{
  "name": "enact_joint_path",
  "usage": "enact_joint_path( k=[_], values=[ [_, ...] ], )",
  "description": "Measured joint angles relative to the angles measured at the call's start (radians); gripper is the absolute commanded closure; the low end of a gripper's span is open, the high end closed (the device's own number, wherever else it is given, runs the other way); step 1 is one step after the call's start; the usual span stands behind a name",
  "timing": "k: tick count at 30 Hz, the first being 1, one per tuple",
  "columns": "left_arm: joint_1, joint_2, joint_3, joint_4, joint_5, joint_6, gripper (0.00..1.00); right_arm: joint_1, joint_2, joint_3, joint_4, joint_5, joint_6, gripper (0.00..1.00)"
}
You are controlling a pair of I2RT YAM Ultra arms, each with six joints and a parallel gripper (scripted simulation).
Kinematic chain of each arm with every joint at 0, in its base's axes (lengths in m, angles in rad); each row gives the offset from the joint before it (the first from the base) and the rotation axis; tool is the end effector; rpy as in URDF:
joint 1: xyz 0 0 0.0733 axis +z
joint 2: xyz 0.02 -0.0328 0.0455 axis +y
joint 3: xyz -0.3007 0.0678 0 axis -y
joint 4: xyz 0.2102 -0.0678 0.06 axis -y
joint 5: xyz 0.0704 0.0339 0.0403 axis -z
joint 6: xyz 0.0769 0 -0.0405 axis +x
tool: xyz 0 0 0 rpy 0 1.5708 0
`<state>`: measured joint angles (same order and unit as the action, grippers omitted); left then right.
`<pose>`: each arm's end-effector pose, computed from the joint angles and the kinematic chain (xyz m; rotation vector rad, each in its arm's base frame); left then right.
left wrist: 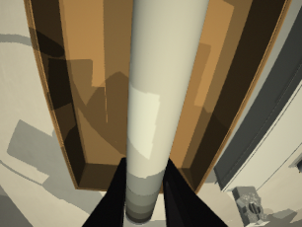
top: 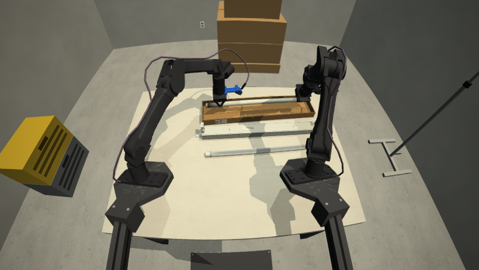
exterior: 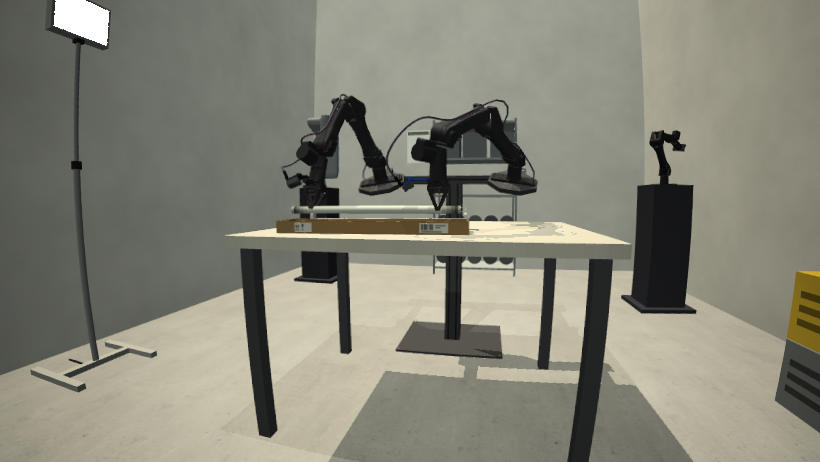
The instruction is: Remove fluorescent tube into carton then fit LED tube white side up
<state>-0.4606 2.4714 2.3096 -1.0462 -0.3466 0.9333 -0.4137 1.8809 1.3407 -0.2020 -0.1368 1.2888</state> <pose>0.4808 -0.2082 0.1974 1.7346 2.2128 0.5990 0.3991 -0.1626 0.2493 1.7429 1.6226 0.5912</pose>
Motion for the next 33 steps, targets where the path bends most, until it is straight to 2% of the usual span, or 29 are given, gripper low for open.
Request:
enact_joint_path(
  k=[33],
  values=[
    [0.014, 0.035, -0.014, 0.052, 0.005, 0.014, 0.89, 0.002, 0.060, -0.003, 0.060, 0.001, 0.001, 0.89]
  ],
)
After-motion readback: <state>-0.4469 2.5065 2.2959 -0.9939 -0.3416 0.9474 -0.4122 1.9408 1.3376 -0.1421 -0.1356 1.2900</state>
